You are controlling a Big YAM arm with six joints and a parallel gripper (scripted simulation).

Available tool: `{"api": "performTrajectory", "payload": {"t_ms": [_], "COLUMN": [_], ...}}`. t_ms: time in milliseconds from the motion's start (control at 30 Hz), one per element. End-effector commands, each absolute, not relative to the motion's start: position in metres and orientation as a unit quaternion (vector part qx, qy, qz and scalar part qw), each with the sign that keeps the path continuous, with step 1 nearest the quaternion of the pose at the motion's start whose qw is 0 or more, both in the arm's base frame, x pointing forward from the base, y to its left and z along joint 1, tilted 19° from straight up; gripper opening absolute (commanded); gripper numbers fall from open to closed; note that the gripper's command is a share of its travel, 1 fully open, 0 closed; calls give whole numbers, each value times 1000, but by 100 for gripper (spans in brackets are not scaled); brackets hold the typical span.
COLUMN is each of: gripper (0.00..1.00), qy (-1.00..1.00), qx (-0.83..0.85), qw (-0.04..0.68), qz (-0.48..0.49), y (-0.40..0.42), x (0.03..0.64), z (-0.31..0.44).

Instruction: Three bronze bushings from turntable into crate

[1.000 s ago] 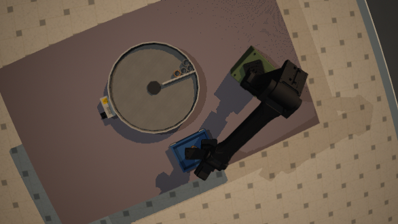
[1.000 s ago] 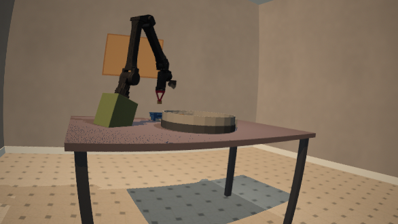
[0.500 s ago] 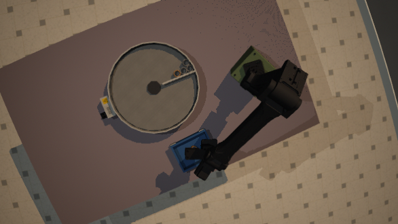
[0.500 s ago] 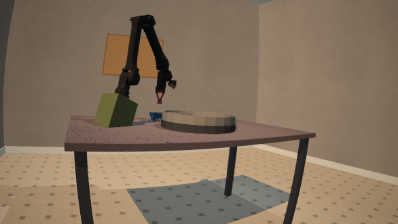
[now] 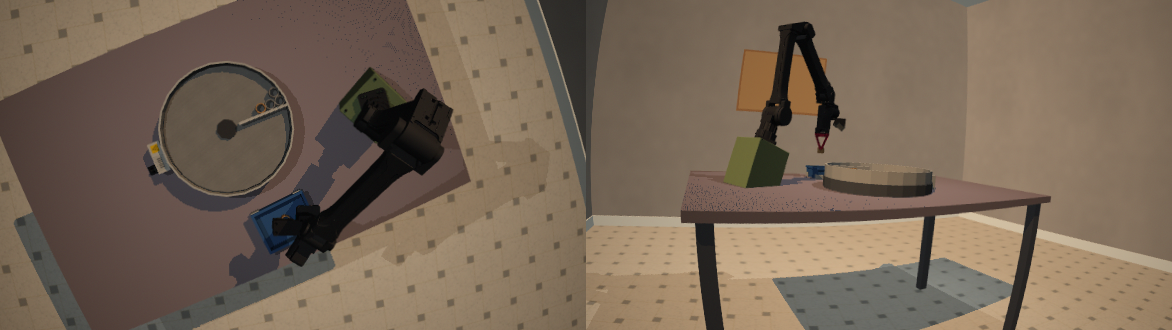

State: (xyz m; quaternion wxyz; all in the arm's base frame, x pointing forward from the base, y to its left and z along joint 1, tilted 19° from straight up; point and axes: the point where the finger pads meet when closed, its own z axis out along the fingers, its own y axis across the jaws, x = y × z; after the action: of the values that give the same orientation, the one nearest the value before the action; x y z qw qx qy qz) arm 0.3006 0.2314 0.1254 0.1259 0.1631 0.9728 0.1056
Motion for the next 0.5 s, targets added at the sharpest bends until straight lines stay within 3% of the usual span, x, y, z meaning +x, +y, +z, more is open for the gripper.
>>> {"api": "performTrajectory", "payload": {"t_ms": [0, 467], "gripper": [0, 0], "qy": [969, 968], "qx": [165, 170], "qw": [138, 140], "qz": [120, 121], "y": [249, 246], "x": [314, 317], "z": [146, 148]}}
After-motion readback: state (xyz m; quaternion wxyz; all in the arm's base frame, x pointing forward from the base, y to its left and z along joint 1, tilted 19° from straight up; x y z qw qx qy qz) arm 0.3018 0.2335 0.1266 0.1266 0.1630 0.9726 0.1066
